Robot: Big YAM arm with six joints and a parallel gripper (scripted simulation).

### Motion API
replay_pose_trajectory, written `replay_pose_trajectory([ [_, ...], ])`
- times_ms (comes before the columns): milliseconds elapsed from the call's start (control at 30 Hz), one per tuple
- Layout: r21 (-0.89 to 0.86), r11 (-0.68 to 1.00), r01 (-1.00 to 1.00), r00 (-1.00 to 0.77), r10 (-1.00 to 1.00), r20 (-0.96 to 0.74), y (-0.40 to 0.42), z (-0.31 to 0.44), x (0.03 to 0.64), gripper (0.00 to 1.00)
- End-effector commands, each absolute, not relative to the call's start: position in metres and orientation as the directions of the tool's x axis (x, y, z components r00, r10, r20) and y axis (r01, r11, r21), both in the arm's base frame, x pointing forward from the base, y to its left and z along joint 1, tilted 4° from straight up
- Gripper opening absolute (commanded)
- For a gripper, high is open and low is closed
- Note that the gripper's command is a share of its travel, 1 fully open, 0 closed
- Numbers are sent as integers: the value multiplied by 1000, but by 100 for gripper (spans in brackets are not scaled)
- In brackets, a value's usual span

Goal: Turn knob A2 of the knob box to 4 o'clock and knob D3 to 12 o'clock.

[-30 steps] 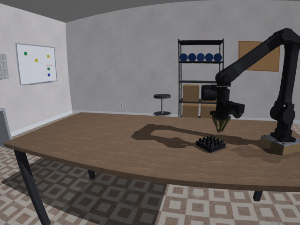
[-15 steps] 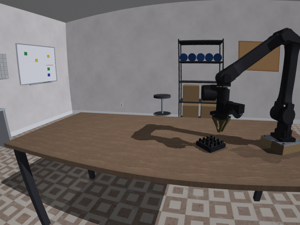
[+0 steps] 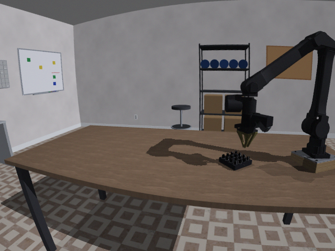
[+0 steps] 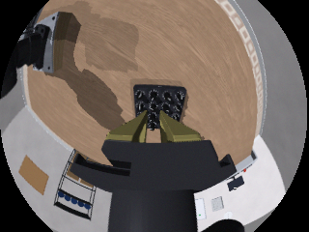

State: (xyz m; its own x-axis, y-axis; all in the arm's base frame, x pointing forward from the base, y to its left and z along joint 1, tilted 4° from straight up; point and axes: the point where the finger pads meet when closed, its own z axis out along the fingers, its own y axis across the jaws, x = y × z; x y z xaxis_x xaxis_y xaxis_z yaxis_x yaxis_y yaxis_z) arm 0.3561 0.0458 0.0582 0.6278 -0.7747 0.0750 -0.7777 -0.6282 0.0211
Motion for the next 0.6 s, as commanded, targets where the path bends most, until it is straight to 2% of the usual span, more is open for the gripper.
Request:
replay_pose_trajectory([
  [0, -31, -624, -781, 619, -780, 98, 45, 82, 379, 18],
  [567, 12, -624, -782, 623, -779, 74, 42, 49, 361, 18],
])
